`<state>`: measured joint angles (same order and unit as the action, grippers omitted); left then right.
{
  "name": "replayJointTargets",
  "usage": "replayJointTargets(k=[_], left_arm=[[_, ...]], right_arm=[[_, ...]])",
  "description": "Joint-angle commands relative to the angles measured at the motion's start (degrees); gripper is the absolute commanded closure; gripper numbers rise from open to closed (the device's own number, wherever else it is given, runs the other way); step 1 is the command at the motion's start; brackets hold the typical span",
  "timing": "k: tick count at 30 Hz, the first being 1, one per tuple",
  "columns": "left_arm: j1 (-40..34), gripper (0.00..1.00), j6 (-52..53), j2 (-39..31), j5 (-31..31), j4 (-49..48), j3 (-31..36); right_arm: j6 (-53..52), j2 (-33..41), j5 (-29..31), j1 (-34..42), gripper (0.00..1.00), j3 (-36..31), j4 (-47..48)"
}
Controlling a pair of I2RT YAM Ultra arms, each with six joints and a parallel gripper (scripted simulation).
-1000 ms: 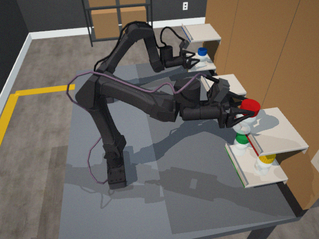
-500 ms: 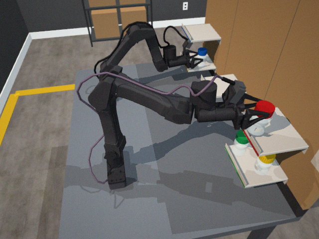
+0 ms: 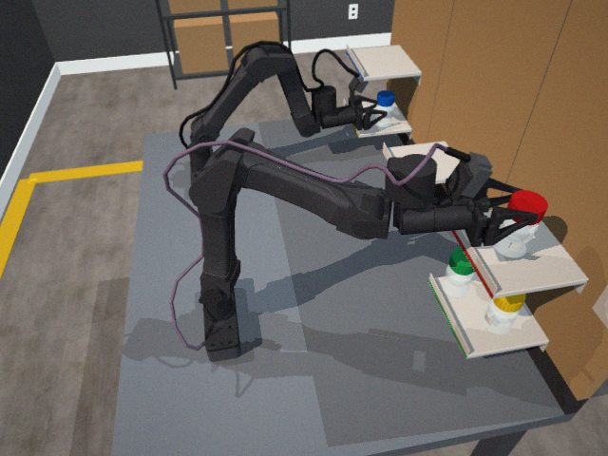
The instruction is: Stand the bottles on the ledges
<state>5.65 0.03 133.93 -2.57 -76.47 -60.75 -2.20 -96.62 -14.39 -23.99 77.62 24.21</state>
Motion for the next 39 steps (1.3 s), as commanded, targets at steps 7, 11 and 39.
replayJointTargets(k=[7, 11, 39], left_arm=[[-0.17, 0.40, -0.40, 0.26, -0.09, 0.66, -0.69], [-0.12, 0.45, -0.40, 0.23, -0.14, 0.60, -0.59], [0.78, 0.51, -0.27, 0.01, 1.10, 0.78, 2.53]], right_arm=[[0.43, 1.21, 0.81, 0.31, 0.51, 2.96, 3.64], [0.43, 1.21, 0.81, 0.31, 0.51, 2.97, 3.64], [-0.31, -1.07, 0.94, 0.60, 0.51, -5.33, 14.94]])
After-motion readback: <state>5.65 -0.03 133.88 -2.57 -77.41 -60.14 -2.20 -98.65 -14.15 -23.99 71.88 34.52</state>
